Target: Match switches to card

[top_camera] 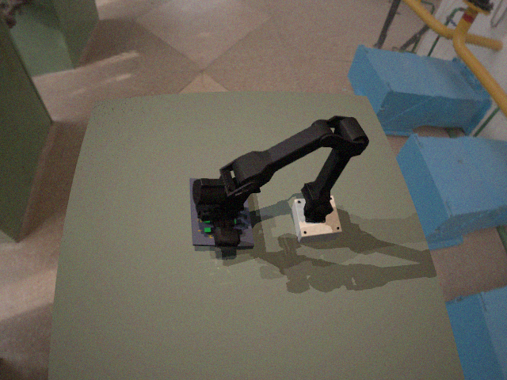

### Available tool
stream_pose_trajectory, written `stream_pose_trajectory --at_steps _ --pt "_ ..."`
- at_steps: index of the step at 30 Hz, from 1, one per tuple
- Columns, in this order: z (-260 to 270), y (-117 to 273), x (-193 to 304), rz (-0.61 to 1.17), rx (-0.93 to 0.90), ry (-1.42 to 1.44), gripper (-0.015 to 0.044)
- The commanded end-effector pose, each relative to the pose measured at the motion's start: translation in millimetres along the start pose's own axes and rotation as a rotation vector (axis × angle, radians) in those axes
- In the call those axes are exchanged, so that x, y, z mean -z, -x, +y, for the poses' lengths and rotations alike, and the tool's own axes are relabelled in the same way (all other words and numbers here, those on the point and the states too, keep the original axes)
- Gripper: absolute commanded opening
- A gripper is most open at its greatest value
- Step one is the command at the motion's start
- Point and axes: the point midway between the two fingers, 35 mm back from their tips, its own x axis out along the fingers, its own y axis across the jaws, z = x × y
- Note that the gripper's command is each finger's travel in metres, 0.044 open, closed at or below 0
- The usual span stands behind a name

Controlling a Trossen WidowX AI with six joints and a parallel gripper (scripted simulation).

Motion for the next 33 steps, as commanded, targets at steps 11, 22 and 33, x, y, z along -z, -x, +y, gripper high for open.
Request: stream_pose_trajectory --at_steps 11,22,33 --pt "-0.6 -19.5 2.5 0.007 0.004 -0.004 0.0" --pt "-0.6 -20.6 2.6 0.007 0.004 -0.004 0.0" --pt "-0.6 -20.7 2.6 0.007 0.004 -0.004 0.0"
